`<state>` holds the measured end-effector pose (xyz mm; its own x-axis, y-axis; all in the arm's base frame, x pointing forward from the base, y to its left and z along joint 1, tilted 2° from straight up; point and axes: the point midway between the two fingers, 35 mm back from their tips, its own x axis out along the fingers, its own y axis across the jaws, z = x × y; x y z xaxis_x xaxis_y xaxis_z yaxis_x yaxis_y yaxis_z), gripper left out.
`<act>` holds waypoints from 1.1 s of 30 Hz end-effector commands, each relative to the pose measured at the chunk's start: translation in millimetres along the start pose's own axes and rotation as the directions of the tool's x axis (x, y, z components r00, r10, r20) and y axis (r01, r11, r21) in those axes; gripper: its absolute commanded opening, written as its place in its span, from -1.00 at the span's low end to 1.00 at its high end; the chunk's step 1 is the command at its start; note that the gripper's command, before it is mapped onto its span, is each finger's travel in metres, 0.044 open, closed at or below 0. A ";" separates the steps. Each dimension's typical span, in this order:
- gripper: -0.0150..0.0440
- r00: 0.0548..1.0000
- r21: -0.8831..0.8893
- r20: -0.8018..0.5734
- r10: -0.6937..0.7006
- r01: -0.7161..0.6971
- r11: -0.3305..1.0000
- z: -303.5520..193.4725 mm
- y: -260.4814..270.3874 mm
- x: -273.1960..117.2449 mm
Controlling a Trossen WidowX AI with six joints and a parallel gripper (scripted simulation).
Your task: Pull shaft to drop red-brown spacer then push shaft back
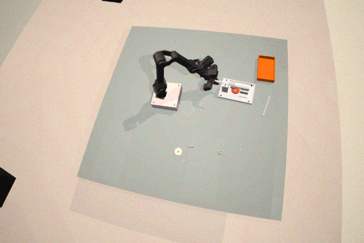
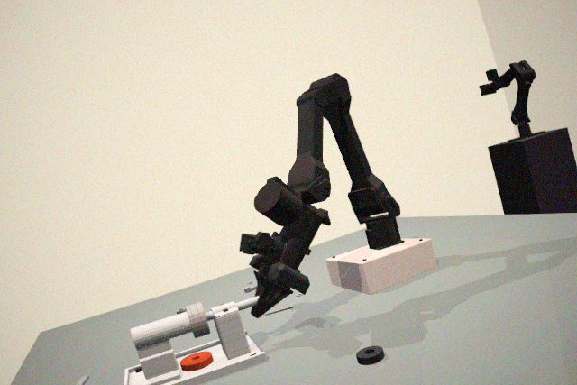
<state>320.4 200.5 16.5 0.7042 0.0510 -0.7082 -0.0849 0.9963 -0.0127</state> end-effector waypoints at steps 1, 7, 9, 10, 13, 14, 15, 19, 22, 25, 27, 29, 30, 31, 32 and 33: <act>-0.49 1.000 0.000 0.004 0.000 0.000 1.000 2.9 0.5 1.2; -0.49 1.000 0.000 0.004 0.000 0.000 1.000 4.2 0.5 2.4; -0.49 1.000 0.000 0.004 0.000 0.000 1.000 4.6 0.5 2.8; -0.49 1.000 0.000 0.004 0.000 0.000 1.000 4.8 0.5 3.0; -0.49 1.000 0.000 0.004 0.000 0.000 1.000 5.4 0.5 3.6; -0.49 1.000 0.000 0.004 0.000 0.000 1.000 5.6 0.5 3.8; -0.49 1.000 0.000 0.004 0.000 0.000 1.000 5.8 0.5 4.0; -0.49 1.000 0.000 0.005 0.000 0.000 1.000 6.7 0.5 4.8; -0.49 1.000 0.000 0.005 0.000 0.000 1.000 7.3 0.5 5.3; -0.49 1.000 0.000 0.005 0.000 0.000 1.000 8.0 0.5 5.9; -0.49 1.000 0.000 0.005 0.000 0.000 1.000 8.4 0.5 6.3; -0.49 1.000 0.000 0.005 0.000 0.000 1.000 8.8 0.5 6.7; -0.49 1.000 0.000 0.005 0.000 0.000 1.000 9.0 0.5 6.9; -0.49 1.000 0.000 0.005 0.000 0.000 1.000 9.2 0.5 7.1; -0.49 1.000 0.000 0.005 0.000 0.000 1.000 9.4 0.5 7.3; -0.49 1.000 0.000 0.005 0.000 0.000 1.000 9.6 0.5 7.5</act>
<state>329.8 201.3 16.8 0.7047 0.0510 -0.7076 -0.0850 0.9963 -0.0128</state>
